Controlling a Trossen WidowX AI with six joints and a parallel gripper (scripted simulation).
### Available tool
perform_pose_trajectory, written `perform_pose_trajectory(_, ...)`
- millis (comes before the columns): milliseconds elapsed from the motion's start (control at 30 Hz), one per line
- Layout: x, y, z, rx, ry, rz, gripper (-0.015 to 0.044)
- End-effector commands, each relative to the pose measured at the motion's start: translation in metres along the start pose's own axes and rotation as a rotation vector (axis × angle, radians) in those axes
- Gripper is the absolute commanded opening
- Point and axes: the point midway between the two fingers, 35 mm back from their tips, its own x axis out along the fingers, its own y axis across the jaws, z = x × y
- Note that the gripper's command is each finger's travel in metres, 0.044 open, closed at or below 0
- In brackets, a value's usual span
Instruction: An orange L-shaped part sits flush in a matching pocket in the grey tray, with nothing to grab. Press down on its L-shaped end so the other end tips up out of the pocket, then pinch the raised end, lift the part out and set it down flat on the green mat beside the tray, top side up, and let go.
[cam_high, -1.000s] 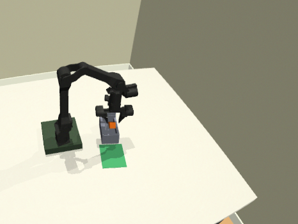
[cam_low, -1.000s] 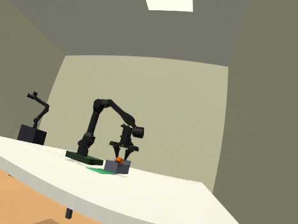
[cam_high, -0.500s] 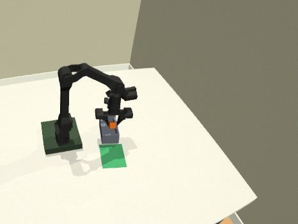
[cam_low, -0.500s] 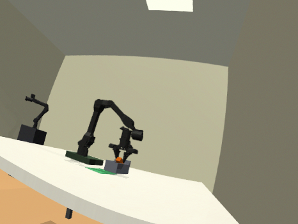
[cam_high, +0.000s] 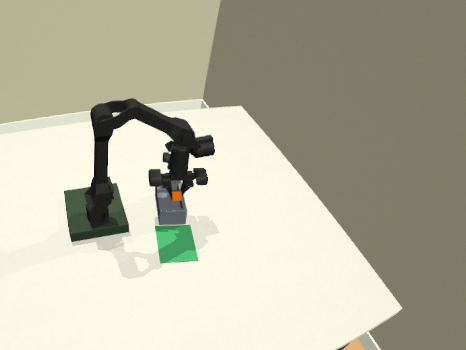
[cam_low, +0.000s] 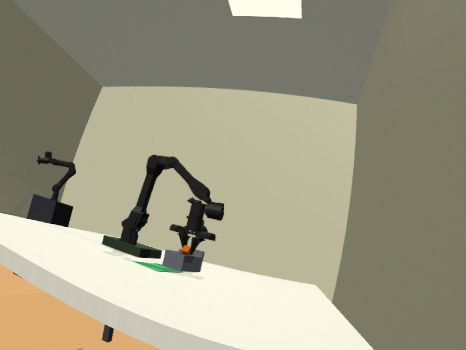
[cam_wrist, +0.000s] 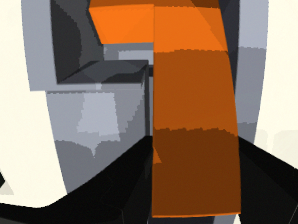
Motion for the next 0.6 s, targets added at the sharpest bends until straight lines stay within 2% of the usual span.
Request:
perform_pose_trajectory(0, -0.001, -0.001, 0.0, 0.0, 0.0, -0.002, 0.0)
perform_pose_trajectory(567, -0.02, 0.0, 0.0, -0.002, 0.002, 0.001, 0.0)
